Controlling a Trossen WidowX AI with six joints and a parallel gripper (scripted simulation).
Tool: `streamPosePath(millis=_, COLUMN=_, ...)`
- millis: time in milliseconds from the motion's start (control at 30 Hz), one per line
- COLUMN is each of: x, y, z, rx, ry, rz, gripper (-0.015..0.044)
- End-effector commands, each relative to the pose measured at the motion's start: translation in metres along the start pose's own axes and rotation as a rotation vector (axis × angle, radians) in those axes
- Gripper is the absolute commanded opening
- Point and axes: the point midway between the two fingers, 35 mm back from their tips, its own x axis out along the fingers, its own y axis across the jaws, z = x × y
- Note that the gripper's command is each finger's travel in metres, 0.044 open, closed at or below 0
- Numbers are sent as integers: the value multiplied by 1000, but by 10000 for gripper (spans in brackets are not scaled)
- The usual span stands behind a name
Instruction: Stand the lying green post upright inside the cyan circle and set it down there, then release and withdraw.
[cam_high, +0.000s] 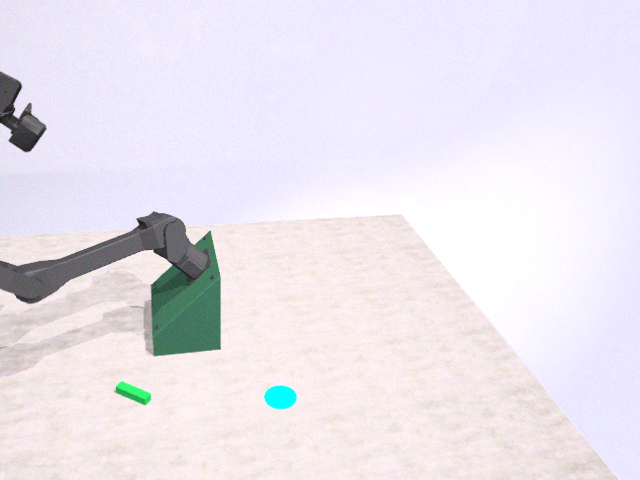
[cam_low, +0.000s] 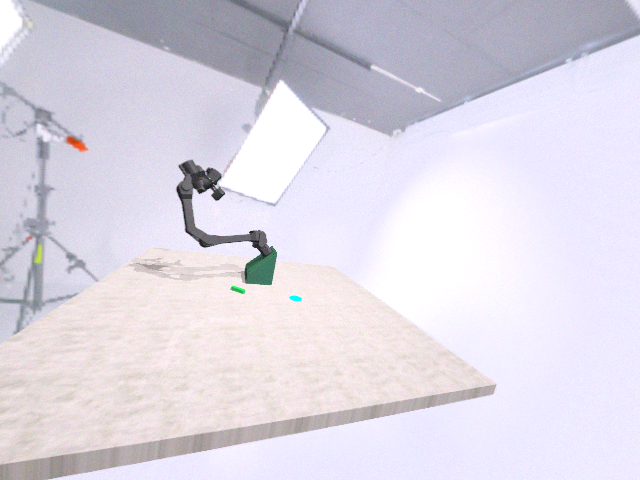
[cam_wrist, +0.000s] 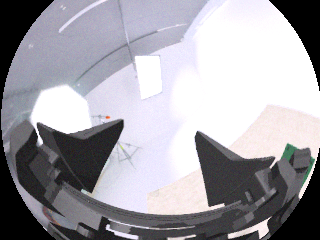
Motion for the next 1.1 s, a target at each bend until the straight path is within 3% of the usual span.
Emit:
streamPosePath(millis=0, x=1, y=-1, z=2, rx=-1, ry=-6, rz=-3, gripper=374)
streamPosePath(millis=200, x=20, y=-23, z=55, rx=-41, ry=-206, rz=-126, gripper=233)
streamPosePath(millis=600, x=10, y=-94, z=165, rx=-99, ry=-573, rz=-489, gripper=233)
streamPosePath(millis=1067, x=-72, y=-192, z=239, rx=-60, ry=-800, rz=-1018, gripper=233)
